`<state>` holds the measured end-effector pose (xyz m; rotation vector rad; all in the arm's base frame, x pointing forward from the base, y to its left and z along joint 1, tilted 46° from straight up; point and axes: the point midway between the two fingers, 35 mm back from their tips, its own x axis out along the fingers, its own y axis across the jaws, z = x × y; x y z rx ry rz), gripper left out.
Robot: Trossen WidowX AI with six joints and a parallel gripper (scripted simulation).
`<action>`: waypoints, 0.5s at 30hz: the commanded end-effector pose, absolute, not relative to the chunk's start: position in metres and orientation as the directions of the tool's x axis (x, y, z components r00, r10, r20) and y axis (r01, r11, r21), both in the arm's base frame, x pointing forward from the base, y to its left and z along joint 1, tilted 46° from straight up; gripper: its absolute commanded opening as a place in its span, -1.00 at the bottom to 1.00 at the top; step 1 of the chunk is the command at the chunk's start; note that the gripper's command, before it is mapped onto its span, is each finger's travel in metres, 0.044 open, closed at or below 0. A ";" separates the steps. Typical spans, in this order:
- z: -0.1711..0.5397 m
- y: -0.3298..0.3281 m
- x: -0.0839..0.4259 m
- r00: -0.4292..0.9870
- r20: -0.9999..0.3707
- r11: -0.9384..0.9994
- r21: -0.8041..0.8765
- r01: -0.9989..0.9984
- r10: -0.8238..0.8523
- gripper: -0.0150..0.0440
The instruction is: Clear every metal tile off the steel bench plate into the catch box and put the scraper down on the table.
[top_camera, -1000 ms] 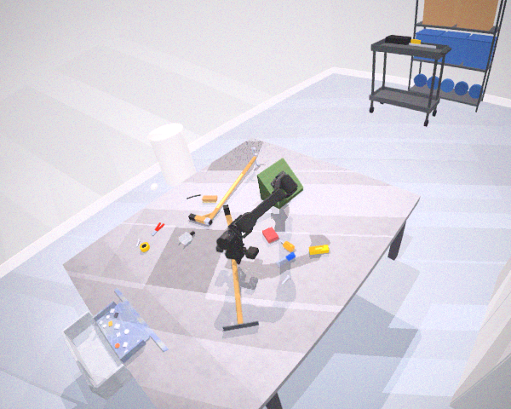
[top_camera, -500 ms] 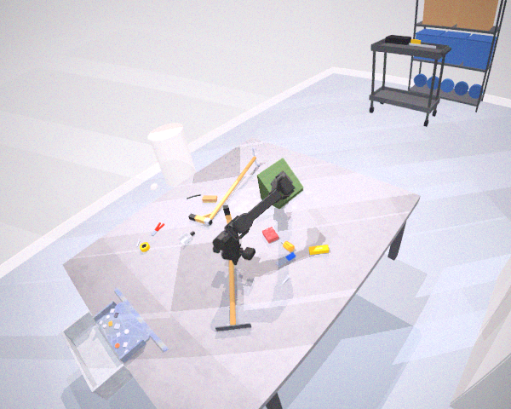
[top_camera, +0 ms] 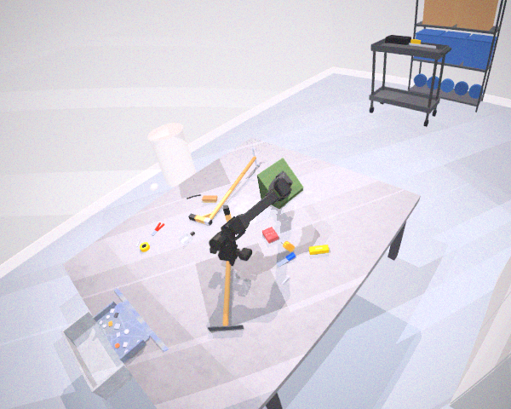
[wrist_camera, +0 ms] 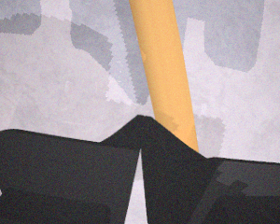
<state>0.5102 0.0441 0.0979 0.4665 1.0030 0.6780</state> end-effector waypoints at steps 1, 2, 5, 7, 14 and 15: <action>0.093 0.041 0.515 0.363 -0.608 0.707 0.639 -0.302 0.705 -0.49; 0.093 0.040 0.515 0.363 -0.608 0.707 0.639 -0.302 0.705 -0.49; 0.091 0.039 0.517 0.364 -0.608 0.707 0.639 -0.302 0.705 -0.49; 0.090 0.037 0.518 0.364 -0.608 0.707 0.639 -0.302 0.705 -0.49; 0.087 0.033 0.523 0.364 -0.608 0.707 0.639 -0.302 0.705 -0.49; 0.087 0.033 0.524 0.364 -0.608 0.707 0.639 -0.302 0.705 -0.49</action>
